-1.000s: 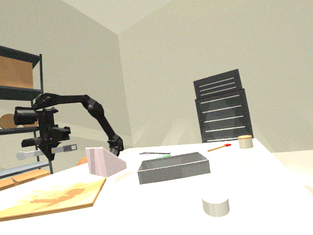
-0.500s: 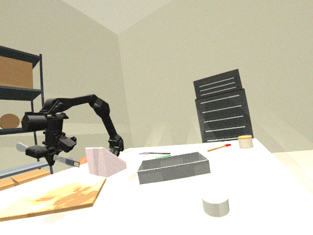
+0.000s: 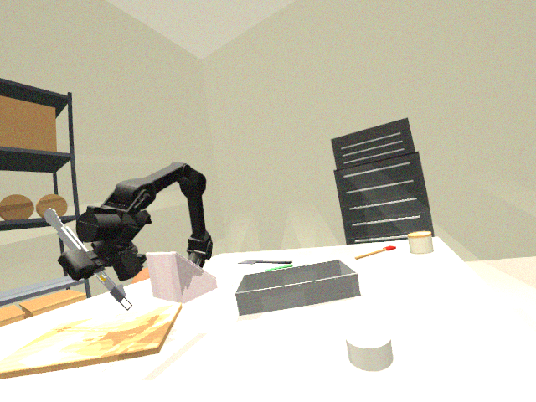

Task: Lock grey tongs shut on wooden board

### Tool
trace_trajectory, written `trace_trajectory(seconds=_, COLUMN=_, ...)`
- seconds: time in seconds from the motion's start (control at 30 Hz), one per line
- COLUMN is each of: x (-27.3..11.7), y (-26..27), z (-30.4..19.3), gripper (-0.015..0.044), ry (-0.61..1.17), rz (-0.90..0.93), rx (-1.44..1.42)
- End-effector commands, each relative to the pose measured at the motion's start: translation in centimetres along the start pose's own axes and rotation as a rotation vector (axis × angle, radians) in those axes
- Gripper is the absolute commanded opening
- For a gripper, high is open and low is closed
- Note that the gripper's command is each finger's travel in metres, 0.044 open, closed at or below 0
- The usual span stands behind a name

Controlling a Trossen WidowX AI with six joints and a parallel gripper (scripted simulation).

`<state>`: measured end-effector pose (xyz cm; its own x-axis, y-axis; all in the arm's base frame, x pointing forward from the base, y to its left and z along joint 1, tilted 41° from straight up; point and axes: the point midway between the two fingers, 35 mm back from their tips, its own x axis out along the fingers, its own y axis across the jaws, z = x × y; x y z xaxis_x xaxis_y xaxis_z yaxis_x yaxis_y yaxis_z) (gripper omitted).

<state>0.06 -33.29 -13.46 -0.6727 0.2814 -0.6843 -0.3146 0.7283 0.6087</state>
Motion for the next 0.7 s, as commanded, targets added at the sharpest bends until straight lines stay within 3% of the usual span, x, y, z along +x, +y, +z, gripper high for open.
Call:
trace_trajectory(seconds=0.0, x=-1.22, y=0.13, z=-0.33, gripper=-0.015, ry=0.152, rz=-0.035, rx=0.028)
trace_trajectory(seconds=0.13, x=-2.07, y=0.23, z=-0.23, gripper=-0.015, ry=0.272, rz=-0.064, rx=0.045)
trace_trajectory(seconds=0.67, x=-2.11, y=0.24, z=-0.22, gripper=-0.015, ry=0.278, rz=-0.066, rx=0.046)
